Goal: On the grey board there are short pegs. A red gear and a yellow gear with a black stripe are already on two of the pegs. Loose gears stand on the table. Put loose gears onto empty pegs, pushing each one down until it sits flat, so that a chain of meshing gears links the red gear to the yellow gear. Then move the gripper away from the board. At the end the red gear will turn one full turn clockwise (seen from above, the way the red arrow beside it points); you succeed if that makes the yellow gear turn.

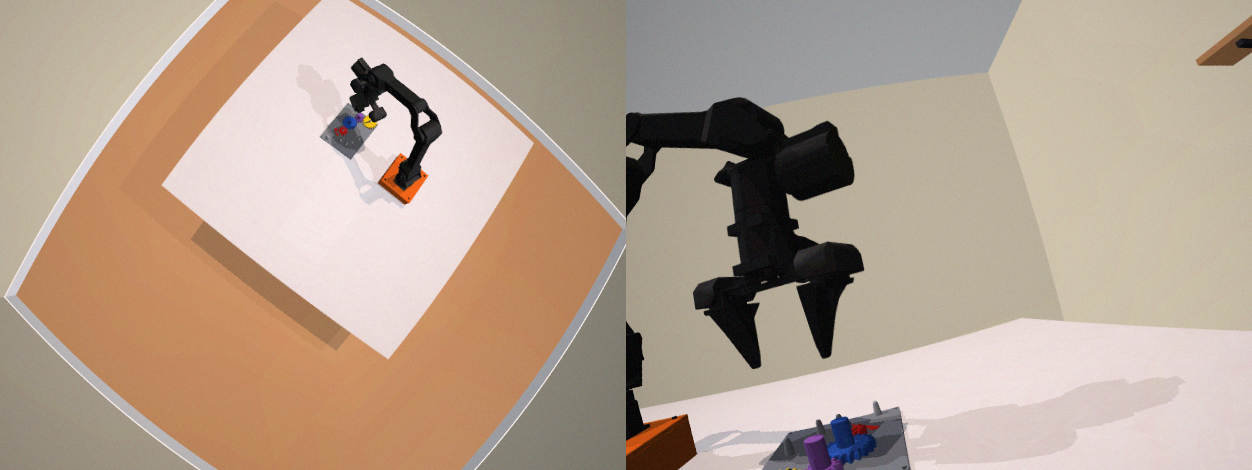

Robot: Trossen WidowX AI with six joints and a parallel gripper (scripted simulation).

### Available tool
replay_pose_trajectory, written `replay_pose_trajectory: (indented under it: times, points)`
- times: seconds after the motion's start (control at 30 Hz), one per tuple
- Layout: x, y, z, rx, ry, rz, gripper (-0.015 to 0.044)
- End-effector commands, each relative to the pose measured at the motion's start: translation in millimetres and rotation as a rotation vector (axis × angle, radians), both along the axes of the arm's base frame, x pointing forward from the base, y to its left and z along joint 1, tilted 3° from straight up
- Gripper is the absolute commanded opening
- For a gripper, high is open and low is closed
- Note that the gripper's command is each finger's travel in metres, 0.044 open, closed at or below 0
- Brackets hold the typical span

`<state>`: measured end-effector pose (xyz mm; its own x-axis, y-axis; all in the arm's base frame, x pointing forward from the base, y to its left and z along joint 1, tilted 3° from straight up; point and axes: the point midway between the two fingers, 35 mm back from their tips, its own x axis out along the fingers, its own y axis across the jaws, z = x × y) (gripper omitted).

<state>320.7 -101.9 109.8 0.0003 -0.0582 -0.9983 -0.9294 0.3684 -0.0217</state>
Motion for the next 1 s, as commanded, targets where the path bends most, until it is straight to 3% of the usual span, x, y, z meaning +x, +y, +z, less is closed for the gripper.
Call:
replay_pose_trajectory:
  times: [0.0,0.2,0.37,0.57,0.8,0.97]
  points:
    - [2.8,10.8,1.4,0.001,-0.002,-0.003,0.0440]
    - [12.0,107.6,7.2,0.015,-0.007,-0.003,0.0440]
    - [-2.7,185.3,16.0,0.016,-0.024,0.045,0.0440]
    - [-37.4,261.9,21.7,0.027,-0.023,0.052,0.0440]
    - [-112.7,347.9,25.3,0.032,0.004,0.007,0.0440]
    - [-132.0,362.2,26.0,0.030,0.010,-0.003,0.0440]
